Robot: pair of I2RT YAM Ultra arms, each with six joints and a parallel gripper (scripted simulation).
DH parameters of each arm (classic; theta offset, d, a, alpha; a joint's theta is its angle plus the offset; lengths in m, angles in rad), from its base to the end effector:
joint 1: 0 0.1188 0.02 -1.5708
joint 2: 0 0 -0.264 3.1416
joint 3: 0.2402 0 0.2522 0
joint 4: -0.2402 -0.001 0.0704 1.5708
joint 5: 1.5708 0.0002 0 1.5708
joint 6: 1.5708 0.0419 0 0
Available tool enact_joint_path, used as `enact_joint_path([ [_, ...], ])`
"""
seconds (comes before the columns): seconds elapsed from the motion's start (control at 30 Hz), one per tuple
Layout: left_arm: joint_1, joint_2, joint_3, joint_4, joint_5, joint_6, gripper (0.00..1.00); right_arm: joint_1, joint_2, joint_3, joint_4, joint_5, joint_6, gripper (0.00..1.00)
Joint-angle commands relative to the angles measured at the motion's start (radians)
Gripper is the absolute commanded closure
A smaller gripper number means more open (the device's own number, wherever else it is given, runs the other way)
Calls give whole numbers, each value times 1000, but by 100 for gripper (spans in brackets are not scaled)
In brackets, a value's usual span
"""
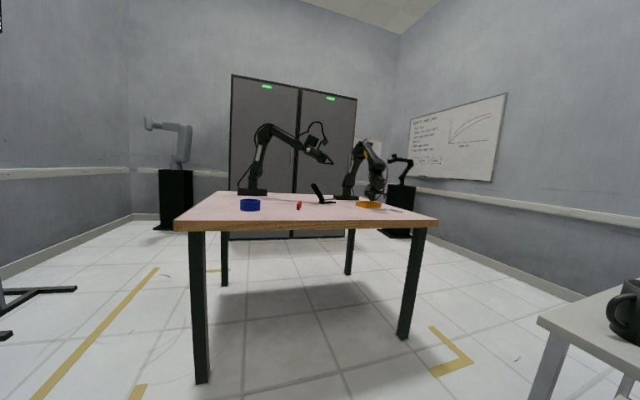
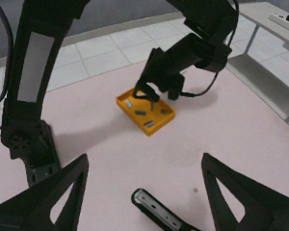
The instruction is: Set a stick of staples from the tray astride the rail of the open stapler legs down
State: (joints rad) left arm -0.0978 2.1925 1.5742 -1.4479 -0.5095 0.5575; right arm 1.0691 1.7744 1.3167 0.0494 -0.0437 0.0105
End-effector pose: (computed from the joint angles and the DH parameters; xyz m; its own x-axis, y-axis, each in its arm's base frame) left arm 0.3575 -0.0135 0.1463 -0.5758 0.5206 0.6304 0.7314 0.6726 0.1126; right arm 0.2008 0.3719 0.2782 -0.2003 -0.3434 -0.9176 -0.8932 0.4489 0.0270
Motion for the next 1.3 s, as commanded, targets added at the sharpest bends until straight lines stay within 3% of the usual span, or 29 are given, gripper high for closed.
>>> enact_joint_path([
  [0.0,-2,6,35,-29,11,-26,0,2,-6,29,9,2,2,0],
  [0.43,-2,7,37,-31,12,-27,0,2,-6,29,9,2,2,0],
  [0.53,10,-17,24,24,59,-20,34,6,2,37,38,7,7,0],
  [0.6,10,-17,24,24,59,-20,34,6,2,37,38,7,7,0],
  [0.7,58,-60,-9,123,154,-1,68,10,37,37,110,8,8,0],
  [0.73,84,-85,-27,152,182,2,73,12,61,38,134,8,8,0],
  [1.03,268,-308,-235,404,401,58,73,22,247,62,274,9,8,0],
  [1.27,293,-383,-357,492,507,51,73,23,296,66,293,9,8,0],
])
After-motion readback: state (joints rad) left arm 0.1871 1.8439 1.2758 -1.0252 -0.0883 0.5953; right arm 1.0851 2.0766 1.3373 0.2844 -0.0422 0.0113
